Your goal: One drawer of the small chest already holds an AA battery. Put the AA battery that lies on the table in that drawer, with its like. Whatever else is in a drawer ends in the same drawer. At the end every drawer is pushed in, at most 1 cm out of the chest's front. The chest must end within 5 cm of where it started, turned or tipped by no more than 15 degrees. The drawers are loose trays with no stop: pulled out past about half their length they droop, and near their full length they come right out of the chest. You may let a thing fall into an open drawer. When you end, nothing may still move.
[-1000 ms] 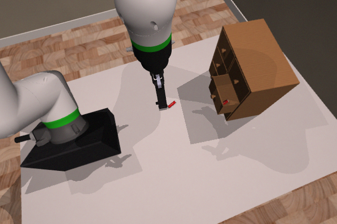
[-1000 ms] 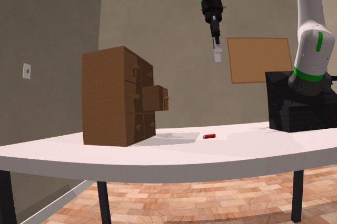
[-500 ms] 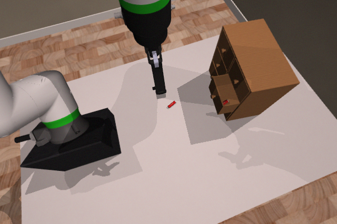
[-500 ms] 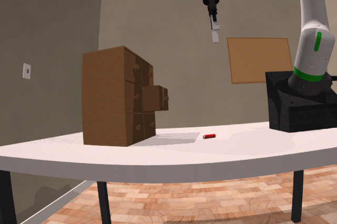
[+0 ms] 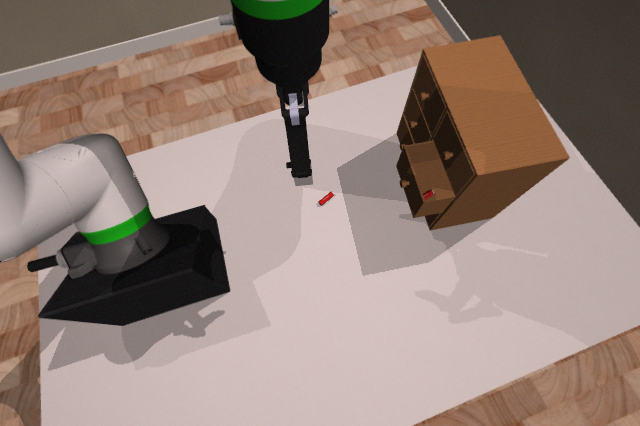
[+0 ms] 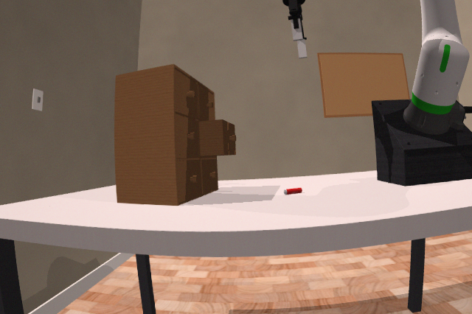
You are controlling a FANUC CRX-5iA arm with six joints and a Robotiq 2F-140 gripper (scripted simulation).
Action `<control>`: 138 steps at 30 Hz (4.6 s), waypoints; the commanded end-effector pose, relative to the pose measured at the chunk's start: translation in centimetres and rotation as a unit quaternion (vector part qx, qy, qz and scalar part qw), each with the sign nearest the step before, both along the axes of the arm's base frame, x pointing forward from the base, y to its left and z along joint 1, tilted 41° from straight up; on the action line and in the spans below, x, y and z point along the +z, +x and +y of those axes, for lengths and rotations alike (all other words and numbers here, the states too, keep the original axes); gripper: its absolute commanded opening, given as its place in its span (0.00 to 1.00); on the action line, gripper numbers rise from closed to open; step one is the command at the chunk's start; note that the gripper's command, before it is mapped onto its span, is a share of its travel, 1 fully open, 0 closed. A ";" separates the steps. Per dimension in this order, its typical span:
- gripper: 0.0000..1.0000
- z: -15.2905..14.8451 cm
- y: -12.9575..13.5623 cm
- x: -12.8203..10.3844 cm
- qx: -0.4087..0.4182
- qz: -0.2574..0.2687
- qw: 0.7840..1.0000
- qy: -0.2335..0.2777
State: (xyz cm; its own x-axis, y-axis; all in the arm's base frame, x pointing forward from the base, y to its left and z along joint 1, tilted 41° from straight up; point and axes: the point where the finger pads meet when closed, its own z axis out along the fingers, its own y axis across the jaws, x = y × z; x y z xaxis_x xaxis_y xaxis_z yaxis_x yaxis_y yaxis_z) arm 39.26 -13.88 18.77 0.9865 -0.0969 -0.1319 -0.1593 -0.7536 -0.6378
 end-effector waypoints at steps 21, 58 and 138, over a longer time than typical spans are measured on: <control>1.00 0.1 7.9 0.4 -0.380 0.326 0.866 -0.018; 1.00 1.1 13.8 0.1 -0.718 0.618 0.318 -0.036; 1.00 7.2 23.4 -8.2 -0.773 0.603 0.172 -0.096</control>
State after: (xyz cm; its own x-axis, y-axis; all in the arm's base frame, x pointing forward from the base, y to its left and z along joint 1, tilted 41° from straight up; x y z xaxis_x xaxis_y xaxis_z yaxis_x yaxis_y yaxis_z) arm 62.62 -6.68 10.55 -0.9711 -0.2387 0.0024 -0.1940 0.7952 0.5744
